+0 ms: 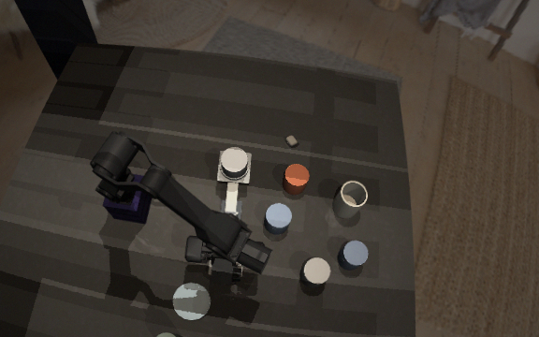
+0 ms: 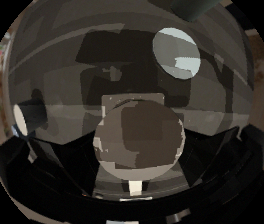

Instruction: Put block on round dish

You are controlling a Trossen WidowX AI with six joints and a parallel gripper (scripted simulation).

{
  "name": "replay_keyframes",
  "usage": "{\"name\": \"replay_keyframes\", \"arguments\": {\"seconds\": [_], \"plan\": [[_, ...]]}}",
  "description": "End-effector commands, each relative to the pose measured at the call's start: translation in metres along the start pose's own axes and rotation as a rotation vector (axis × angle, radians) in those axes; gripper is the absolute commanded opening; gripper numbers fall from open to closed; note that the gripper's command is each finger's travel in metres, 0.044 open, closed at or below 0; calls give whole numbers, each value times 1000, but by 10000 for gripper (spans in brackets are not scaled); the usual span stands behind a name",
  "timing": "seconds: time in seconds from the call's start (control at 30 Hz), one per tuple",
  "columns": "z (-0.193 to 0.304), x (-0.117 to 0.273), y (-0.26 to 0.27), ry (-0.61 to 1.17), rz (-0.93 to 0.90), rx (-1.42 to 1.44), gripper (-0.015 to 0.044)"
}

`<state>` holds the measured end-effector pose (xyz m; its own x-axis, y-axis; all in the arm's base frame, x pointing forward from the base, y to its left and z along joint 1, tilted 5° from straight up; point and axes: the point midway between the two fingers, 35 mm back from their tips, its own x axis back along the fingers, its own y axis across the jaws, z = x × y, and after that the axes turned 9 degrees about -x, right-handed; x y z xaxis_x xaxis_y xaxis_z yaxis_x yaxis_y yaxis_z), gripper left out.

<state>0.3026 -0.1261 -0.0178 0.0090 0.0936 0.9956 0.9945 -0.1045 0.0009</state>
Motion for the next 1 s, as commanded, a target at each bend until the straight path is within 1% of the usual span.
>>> {"name": "replay_keyframes", "arguments": {"seconds": [0.0,0.03,0.07,0.97], "plan": [[0,6,3,3,-8,2,39],[0,7,3,3,-8,2,13],[0,8,3,3,-8,2,0],[-1,41,8,3,-8,2,0]]}}
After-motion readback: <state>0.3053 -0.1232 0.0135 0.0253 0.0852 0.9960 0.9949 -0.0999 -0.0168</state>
